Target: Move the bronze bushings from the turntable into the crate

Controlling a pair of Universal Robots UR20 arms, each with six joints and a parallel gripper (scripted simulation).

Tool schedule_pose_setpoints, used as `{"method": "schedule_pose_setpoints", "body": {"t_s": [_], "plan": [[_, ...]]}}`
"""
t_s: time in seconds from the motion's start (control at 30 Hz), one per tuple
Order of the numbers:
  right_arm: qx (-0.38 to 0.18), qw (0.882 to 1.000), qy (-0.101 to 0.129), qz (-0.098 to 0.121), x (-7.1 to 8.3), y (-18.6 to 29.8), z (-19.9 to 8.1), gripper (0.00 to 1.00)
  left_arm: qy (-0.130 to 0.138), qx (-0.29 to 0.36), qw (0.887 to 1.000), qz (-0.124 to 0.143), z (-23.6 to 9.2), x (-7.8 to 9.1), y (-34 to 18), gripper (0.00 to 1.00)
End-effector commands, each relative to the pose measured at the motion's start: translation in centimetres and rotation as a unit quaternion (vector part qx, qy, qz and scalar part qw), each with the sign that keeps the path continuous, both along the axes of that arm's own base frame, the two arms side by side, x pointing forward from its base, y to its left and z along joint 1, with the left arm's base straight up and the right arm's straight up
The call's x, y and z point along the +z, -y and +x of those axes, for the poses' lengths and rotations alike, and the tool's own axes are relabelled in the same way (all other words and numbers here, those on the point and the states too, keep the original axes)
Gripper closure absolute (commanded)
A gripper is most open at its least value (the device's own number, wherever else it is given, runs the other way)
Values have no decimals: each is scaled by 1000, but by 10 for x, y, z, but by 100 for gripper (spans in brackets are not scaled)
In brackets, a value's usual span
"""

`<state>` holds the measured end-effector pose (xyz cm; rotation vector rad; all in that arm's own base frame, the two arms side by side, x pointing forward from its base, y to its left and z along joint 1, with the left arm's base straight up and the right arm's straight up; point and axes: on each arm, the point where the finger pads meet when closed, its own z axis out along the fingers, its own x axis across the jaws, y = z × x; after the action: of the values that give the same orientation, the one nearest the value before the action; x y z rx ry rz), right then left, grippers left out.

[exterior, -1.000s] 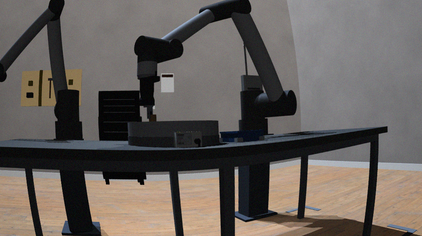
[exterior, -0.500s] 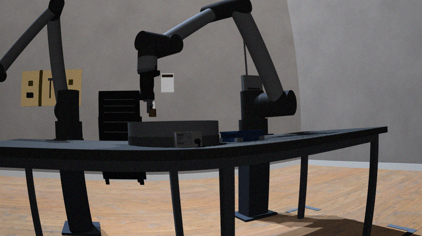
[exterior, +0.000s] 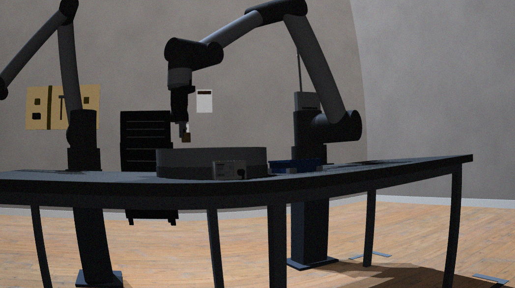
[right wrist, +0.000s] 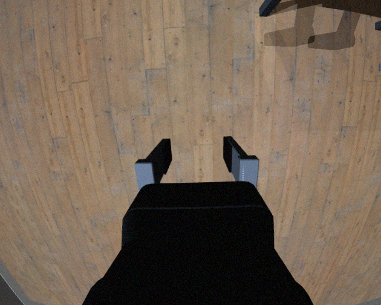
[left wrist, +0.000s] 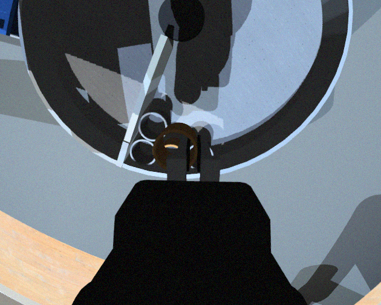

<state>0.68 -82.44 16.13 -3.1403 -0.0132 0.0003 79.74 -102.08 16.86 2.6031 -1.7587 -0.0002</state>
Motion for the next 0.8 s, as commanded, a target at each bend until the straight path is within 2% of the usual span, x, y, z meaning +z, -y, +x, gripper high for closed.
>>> {"method": "schedule_pose_setpoints", "body": {"t_s": [0.0, 0.77], "plan": [[0, 1000, 0, -1, 1, 1, 0, 0, 0, 0, 1000, -1, 0, 1, 0, 100], [0, 1000, 0, -1, 1, 1, 0, 0, 0, 0, 1000, -1, 2, 1, -10, 100]]}}
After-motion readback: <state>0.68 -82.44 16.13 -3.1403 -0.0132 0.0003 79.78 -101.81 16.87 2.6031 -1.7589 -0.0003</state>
